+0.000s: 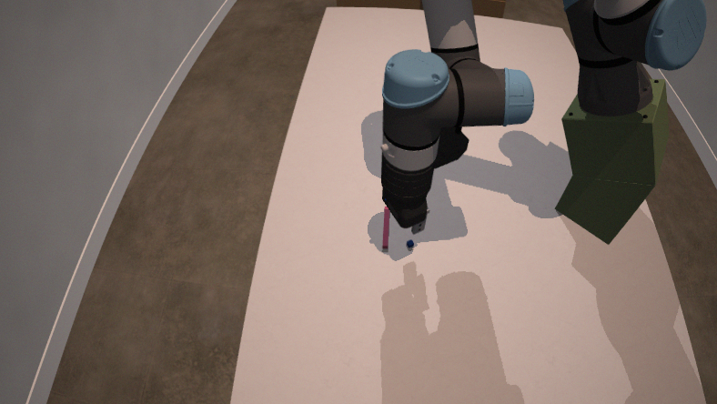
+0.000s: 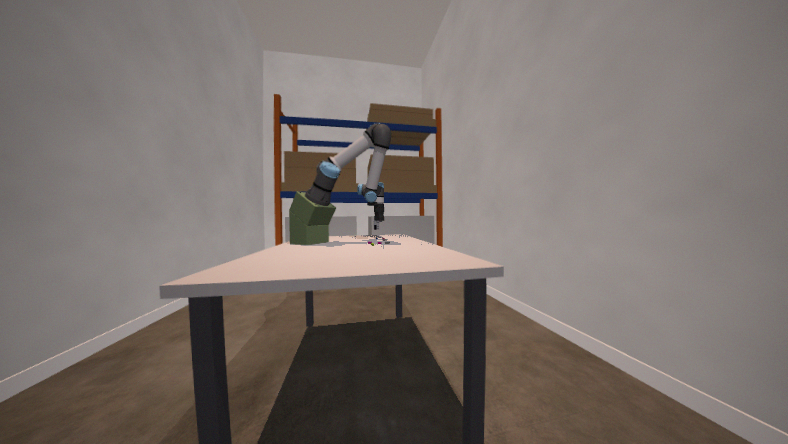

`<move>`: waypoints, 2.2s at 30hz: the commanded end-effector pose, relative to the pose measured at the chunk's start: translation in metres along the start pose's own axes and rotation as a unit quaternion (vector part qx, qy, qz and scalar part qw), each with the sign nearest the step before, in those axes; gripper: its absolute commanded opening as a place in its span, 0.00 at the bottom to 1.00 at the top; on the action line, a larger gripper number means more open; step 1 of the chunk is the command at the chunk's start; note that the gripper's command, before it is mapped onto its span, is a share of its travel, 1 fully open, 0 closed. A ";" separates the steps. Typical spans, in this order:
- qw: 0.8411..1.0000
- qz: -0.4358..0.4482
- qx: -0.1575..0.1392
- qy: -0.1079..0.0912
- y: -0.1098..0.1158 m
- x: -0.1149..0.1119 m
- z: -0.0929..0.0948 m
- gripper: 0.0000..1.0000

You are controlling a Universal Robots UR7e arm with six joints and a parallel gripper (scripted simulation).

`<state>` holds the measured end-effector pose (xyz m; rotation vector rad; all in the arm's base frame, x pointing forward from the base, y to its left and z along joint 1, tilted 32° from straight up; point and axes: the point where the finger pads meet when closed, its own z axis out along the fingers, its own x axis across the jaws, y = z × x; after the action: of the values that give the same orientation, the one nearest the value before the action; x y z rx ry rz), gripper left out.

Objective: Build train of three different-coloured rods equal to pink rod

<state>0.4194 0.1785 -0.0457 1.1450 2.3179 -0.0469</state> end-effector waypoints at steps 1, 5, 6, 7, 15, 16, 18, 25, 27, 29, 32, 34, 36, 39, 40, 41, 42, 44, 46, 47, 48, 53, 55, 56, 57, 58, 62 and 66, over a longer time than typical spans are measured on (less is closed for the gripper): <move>1.000 0.000 -0.001 0.000 0.000 0.000 0.000 0.54; 1.000 0.000 -0.001 0.000 0.000 0.000 0.001 0.54; 1.000 0.000 -0.001 0.000 0.000 0.000 0.001 0.54; 1.000 0.000 -0.001 0.000 0.000 0.000 0.001 0.54; 1.000 0.000 0.000 0.000 0.000 0.000 0.008 0.54; 1.000 0.000 0.000 0.000 0.000 0.000 0.009 0.54; 1.000 0.000 0.000 0.000 0.000 0.000 0.012 0.54; 1.000 0.000 0.000 0.000 0.001 0.000 0.019 0.54; 1.000 0.000 0.000 0.000 0.001 0.000 0.022 0.54; 1.000 0.000 0.000 0.000 0.001 0.000 0.025 0.54; 1.000 0.000 0.000 0.000 0.001 0.000 0.030 0.54; 1.000 0.000 0.000 0.000 0.001 0.001 0.033 0.54; 1.000 0.000 0.000 0.000 0.001 0.001 0.036 0.54; 1.000 0.000 0.000 0.000 0.001 0.001 0.040 0.54; 1.000 0.000 0.000 0.000 0.001 0.001 0.040 0.54; 1.000 0.000 0.000 0.000 0.001 0.001 0.040 0.54; 1.000 0.000 0.000 0.000 0.001 0.001 0.041 0.54; 1.000 0.000 0.000 0.000 0.001 0.001 0.044 0.54; 1.000 0.000 0.000 0.000 0.001 0.001 0.046 0.54; 1.000 0.000 0.000 0.000 0.001 0.001 0.046 0.54; 1.000 0.000 0.000 0.000 0.001 0.001 0.047 0.54; 1.000 0.000 0.000 0.000 0.001 0.001 0.050 0.54; 1.000 0.000 0.000 0.000 0.001 0.001 0.051 0.54; 1.000 0.000 0.000 0.000 0.001 0.001 0.051 0.54; 1.000 0.000 0.000 0.000 0.001 0.001 0.051 0.54; 1.000 0.000 0.000 0.000 0.001 0.001 0.051 0.54; 1.000 0.000 0.000 0.000 0.001 0.001 0.051 0.54; 1.000 0.000 0.000 0.000 0.001 0.001 0.051 0.54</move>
<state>0.4428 0.1658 -0.0897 1.1457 2.3178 -0.0473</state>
